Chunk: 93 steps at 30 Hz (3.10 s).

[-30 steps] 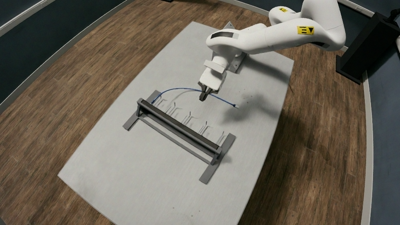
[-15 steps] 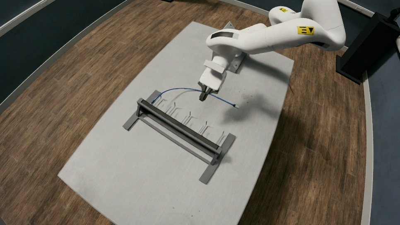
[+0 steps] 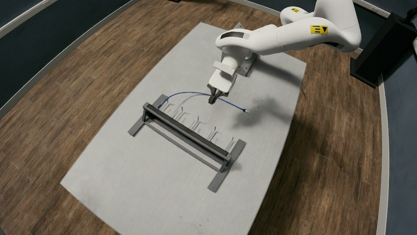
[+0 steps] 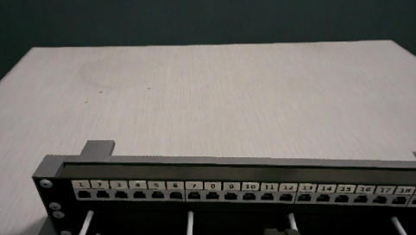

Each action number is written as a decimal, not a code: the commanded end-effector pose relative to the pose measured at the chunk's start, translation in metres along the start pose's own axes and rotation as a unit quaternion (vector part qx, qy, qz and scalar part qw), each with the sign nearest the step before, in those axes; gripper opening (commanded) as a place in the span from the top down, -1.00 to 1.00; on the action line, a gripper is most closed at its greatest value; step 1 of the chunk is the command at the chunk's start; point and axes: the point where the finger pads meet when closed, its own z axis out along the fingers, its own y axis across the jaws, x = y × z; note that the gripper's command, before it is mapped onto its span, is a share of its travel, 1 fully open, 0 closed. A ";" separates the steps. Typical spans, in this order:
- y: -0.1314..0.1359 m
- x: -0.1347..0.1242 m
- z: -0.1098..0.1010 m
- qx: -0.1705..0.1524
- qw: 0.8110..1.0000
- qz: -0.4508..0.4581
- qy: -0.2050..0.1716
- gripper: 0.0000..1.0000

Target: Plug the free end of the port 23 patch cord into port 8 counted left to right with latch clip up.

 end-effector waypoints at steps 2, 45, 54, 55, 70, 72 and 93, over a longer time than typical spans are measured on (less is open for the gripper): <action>0.000 0.001 -0.006 0.000 1.000 0.000 0.001 1.00; 0.064 0.001 -0.033 0.000 1.000 0.000 0.001 1.00; 0.092 0.001 -0.033 0.000 1.000 0.000 0.001 1.00; 0.094 0.001 -0.033 0.000 1.000 0.000 0.001 1.00; 0.100 0.001 -0.031 0.000 1.000 0.000 0.001 1.00; 0.100 0.001 -0.029 0.000 1.000 0.000 0.001 1.00; 0.100 0.001 0.006 0.000 1.000 0.000 0.001 1.00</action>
